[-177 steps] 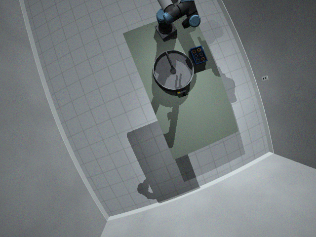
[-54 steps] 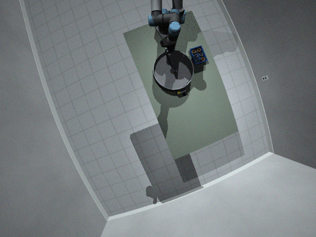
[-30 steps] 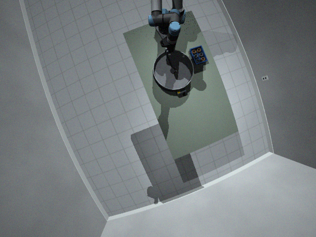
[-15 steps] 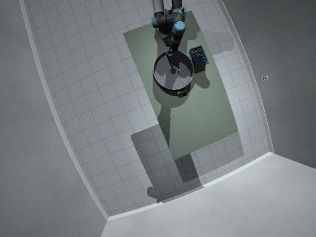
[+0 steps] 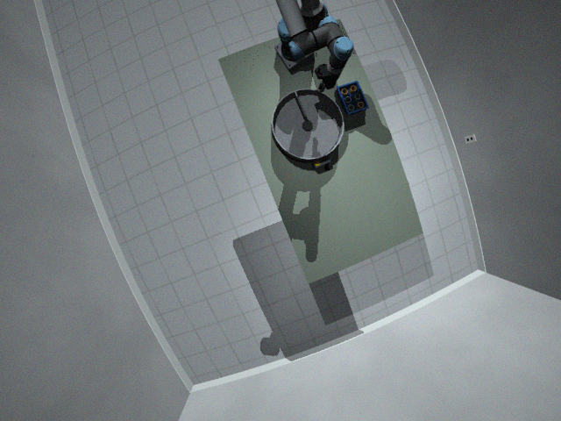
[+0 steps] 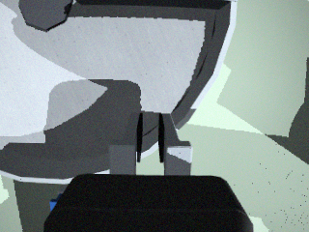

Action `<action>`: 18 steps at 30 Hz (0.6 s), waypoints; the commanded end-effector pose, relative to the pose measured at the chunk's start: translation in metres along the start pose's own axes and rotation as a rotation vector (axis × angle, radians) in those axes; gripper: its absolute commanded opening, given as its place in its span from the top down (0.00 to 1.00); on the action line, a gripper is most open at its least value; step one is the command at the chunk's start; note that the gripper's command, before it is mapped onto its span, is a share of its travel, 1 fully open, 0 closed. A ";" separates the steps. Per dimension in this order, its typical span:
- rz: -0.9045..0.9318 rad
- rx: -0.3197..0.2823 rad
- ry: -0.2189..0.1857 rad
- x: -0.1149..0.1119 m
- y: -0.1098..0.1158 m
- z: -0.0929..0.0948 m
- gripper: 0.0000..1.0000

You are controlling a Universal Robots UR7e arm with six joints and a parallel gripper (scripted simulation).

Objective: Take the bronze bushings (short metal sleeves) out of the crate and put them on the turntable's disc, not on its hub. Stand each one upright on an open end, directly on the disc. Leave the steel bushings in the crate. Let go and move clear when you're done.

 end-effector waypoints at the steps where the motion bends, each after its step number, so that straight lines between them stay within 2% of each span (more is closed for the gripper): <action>1: 0.004 0.008 0.001 -0.008 0.049 0.014 0.64; 8: 0.004 0.008 0.000 -0.015 0.127 0.035 0.64; 10: 0.004 0.008 0.000 -0.015 0.127 0.035 0.64; 14: 0.004 0.008 0.000 -0.018 0.160 0.044 0.64; 18: 0.004 0.008 0.000 -0.020 0.182 0.050 0.64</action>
Point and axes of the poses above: the point where the finger pads meet when closed, its own z axis out along the fingers, its own x axis across the jaws, y = z × x, the point moved 9 cm from there along -z, back along the fingers, and after that the axes turned 2 degrees about -z, right-handed, at the moved point
